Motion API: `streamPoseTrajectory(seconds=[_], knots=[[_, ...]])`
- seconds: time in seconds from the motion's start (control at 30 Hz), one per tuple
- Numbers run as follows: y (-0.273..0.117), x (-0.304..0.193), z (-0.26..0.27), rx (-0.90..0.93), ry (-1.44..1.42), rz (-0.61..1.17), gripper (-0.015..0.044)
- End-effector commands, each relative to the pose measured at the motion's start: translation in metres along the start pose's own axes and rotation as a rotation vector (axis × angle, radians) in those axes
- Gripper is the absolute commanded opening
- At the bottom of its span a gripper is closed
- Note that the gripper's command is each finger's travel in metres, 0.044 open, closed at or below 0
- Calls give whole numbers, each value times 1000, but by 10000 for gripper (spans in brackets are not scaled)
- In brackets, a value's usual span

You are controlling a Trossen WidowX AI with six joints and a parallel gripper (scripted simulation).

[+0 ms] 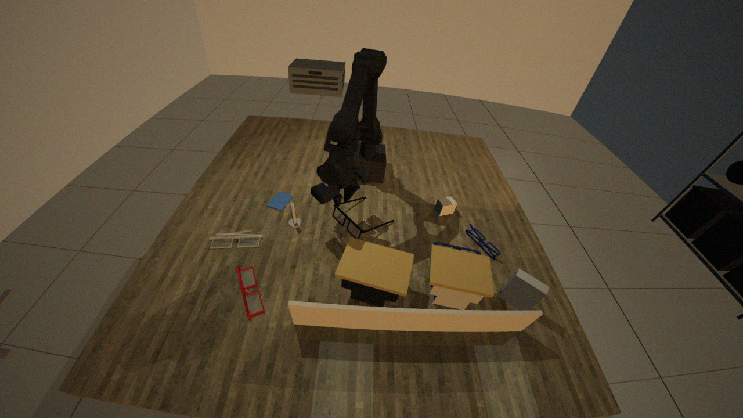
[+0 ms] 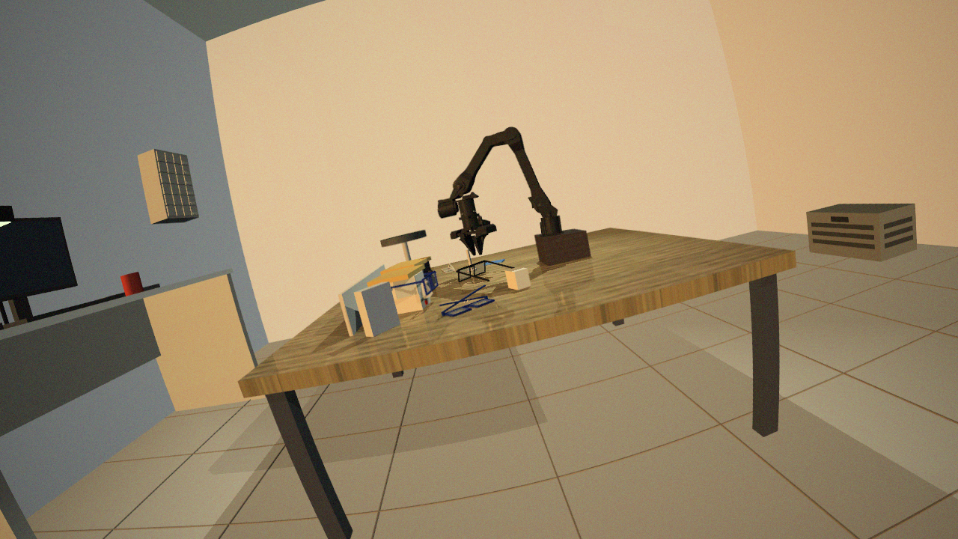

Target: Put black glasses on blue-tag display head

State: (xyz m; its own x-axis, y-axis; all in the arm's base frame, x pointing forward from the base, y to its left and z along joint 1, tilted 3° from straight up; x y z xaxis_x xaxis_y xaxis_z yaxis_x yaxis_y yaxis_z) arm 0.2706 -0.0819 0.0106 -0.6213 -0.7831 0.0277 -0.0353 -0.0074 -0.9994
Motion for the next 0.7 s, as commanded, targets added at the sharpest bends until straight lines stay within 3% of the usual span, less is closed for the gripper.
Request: streamPoseTrajectory(seconds=[0.0, 0.67], knots=[[8, 0, 0, -2, 6, 2, 140], [41, 0, -1, -3, 6, 2, 140]])
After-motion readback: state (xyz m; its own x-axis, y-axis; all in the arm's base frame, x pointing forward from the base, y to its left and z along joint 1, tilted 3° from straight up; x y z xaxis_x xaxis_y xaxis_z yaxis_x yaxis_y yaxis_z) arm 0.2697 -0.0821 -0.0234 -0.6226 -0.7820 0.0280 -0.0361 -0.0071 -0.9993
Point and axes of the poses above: the point midway between the two fingers, 35 mm back from their tips, its own y axis out along the fingers, its own z axis across the jaws, x = y × z, the point moved 1 cm from there along -y, back along the fingers, and after that the axes turned 10 degrees about -y, right-handed, at the moved point
